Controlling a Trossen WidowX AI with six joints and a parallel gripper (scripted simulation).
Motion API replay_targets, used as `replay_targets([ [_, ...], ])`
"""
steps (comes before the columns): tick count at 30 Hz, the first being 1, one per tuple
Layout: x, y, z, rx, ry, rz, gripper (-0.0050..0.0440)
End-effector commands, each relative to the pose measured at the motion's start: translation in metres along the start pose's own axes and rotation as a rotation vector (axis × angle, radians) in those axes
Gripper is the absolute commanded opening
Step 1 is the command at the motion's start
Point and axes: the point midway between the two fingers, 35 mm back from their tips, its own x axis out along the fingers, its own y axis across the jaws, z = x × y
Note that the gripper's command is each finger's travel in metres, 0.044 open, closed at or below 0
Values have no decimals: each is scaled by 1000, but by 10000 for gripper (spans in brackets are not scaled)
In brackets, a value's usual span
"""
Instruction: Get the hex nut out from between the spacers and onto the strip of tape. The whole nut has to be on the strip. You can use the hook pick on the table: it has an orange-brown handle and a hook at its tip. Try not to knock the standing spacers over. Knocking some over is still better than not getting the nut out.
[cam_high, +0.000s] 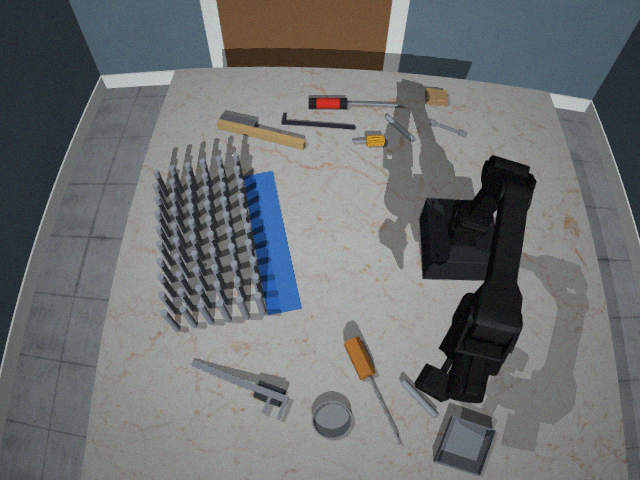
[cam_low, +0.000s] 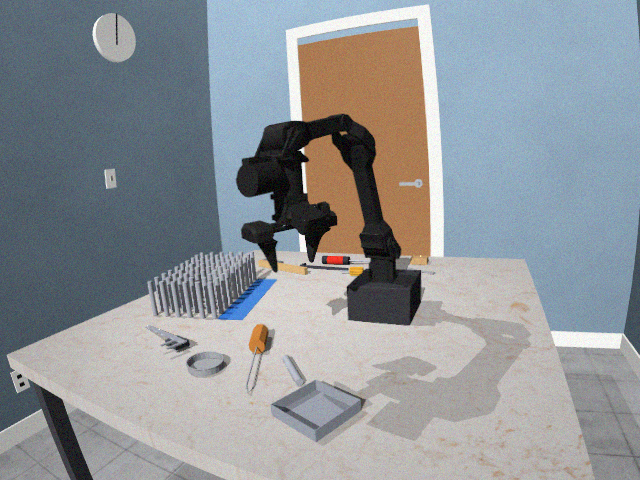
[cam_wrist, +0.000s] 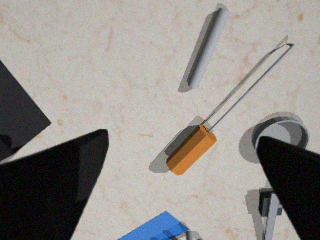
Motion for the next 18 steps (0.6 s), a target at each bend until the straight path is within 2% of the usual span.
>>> replay_targets([
  [1,-10,-1,1,-3,-11,-33,400],
  [18,-7,0,-1,13,-12,-29,400],
])
